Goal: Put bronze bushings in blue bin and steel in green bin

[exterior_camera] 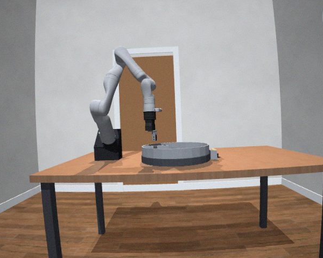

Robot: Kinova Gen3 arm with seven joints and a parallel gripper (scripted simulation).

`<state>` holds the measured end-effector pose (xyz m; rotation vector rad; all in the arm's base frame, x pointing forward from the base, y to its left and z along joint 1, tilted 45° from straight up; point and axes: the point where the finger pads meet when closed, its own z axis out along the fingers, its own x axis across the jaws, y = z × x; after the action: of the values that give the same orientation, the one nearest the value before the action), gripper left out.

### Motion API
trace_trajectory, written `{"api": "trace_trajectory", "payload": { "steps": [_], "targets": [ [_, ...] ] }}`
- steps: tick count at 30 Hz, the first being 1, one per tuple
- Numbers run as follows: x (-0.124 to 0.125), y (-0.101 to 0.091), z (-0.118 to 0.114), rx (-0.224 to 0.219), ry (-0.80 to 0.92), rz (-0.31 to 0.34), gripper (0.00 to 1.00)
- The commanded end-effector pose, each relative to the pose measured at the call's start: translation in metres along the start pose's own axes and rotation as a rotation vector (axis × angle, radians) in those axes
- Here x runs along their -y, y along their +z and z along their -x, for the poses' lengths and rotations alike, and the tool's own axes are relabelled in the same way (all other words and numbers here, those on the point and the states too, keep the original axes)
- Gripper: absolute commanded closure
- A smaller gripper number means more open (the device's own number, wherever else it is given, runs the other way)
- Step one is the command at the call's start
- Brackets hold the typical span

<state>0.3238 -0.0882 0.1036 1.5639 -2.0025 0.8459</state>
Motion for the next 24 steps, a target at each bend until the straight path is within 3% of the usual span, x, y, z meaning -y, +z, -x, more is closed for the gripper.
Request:
{"api": "trace_trajectory", "payload": {
  "steps": [1,24],
  "targets": [
    [0.0,0.0,0.0,0.006,0.003,0.001,0.6],
    [0.0,0.035,0.0,0.004,0.002,0.001,0.6]
  ]
}}
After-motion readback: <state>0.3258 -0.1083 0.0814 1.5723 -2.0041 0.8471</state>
